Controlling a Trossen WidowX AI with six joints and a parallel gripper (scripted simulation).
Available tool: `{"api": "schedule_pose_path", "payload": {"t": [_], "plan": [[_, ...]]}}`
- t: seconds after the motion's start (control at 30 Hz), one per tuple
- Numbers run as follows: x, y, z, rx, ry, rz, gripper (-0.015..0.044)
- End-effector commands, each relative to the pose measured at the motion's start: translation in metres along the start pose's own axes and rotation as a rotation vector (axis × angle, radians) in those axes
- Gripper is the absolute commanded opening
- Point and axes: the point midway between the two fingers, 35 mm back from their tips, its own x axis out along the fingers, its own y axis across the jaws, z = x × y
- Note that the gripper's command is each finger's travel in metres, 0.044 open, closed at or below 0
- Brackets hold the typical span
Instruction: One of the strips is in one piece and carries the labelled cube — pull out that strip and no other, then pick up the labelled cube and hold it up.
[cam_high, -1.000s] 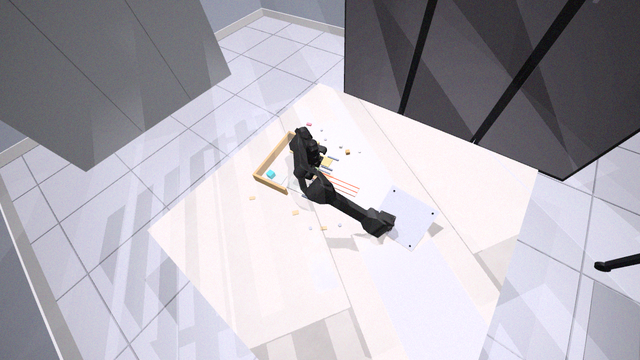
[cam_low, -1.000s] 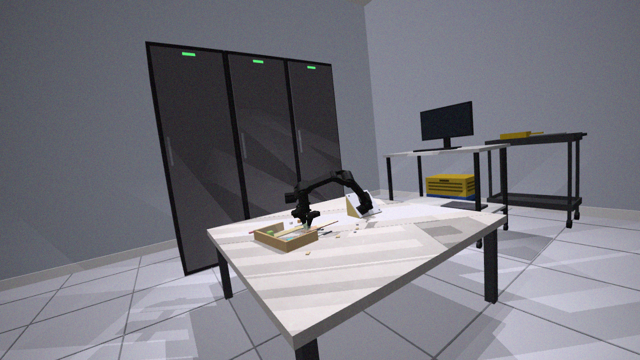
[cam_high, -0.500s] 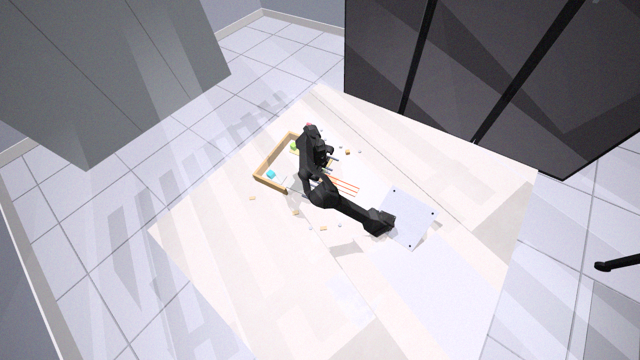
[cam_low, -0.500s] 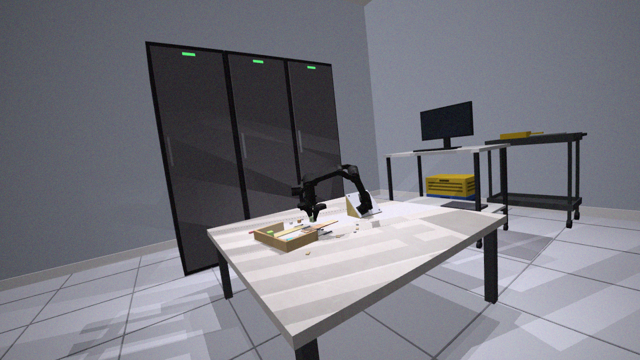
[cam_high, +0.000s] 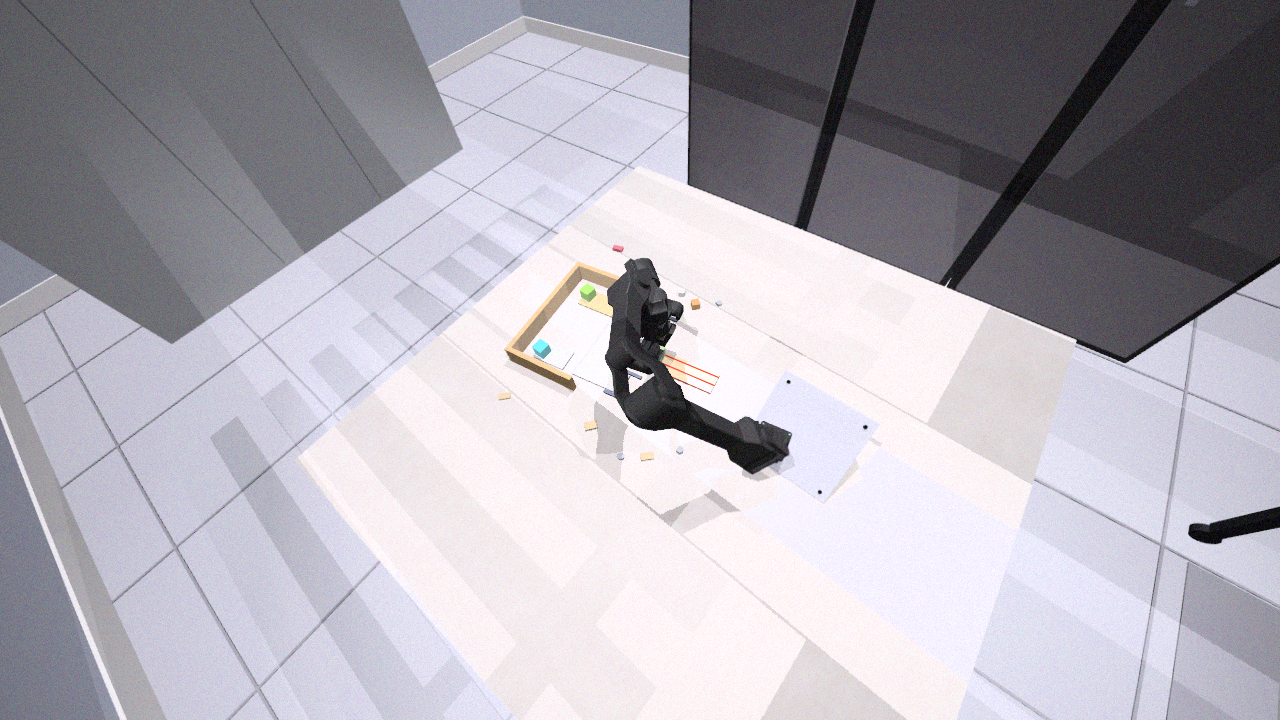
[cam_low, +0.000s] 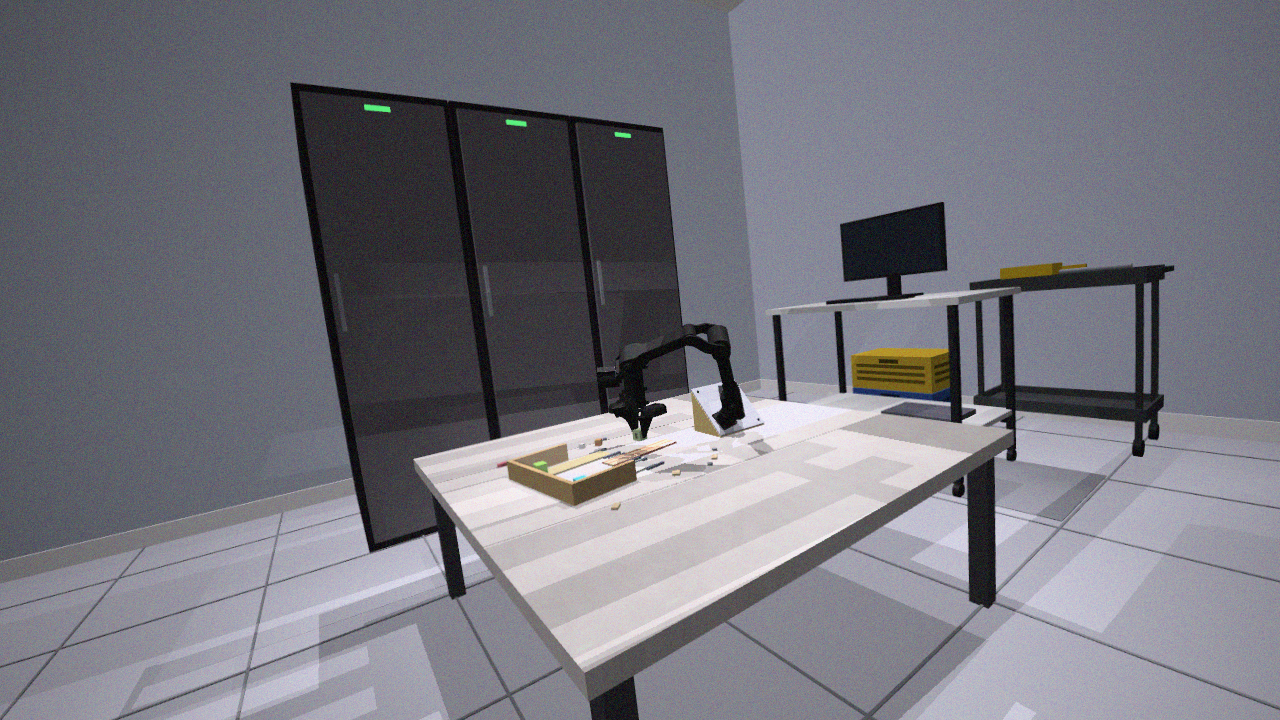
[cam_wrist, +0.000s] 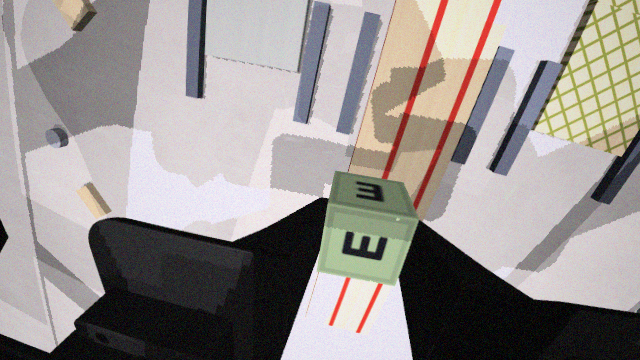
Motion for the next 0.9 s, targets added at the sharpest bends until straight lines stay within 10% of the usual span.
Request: {"api": "schedule_pose_path", "payload": {"t": [0.0,0.87], "plan": [[-0.001,0.003,-0.011,-0.003,-0.001,-0.007,0.0000],[-0.037,0.003,-0.012,-0.003,0.000,-0.008,0.0000]]}}
